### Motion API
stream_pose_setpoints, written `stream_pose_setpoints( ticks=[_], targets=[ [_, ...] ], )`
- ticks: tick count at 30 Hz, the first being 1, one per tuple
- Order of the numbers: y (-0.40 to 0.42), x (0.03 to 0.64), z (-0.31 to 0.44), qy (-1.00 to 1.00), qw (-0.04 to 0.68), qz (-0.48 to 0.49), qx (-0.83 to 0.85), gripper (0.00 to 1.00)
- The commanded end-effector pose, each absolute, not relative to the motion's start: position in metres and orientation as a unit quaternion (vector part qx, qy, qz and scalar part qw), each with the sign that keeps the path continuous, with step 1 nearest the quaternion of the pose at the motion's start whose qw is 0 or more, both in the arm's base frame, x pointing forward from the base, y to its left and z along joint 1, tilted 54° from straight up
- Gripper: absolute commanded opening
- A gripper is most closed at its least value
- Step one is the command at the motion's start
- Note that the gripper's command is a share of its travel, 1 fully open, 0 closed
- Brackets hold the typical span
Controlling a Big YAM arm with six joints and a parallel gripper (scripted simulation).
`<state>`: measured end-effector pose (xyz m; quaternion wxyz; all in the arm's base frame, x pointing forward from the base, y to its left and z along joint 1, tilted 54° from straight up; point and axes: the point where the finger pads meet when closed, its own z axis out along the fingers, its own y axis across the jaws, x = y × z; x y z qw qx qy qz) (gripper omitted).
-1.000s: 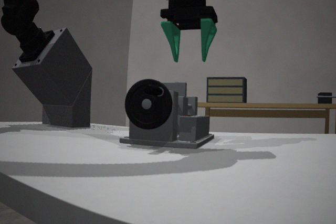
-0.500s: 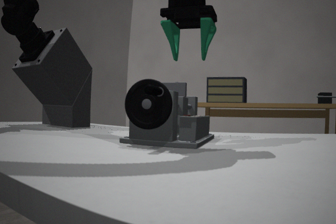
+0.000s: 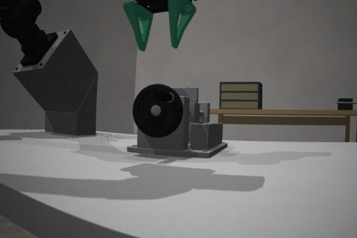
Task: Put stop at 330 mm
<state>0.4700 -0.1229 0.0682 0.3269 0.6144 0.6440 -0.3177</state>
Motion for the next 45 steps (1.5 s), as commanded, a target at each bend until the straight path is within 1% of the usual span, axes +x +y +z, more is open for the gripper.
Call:
stream_pose_setpoints(
  ticks=[1, 3, 5, 27, 45],
  targets=[
    [-0.1, 0.471, 0.046, 0.677, 0.315, -0.328, 0.578, 0.53],
    [-0.1, 0.47, 0.046, 0.679, 0.312, -0.331, 0.577, 0.53],
    [-0.12, 0.465, 0.046, 0.667, 0.306, -0.337, 0.59, 0.53],
    [-0.114, 0.468, 0.054, 0.667, 0.315, -0.33, 0.589, 0.53],
    [-0.149, 0.467, 0.024, 0.665, 0.309, -0.335, 0.592, 0.53]
  ],
)
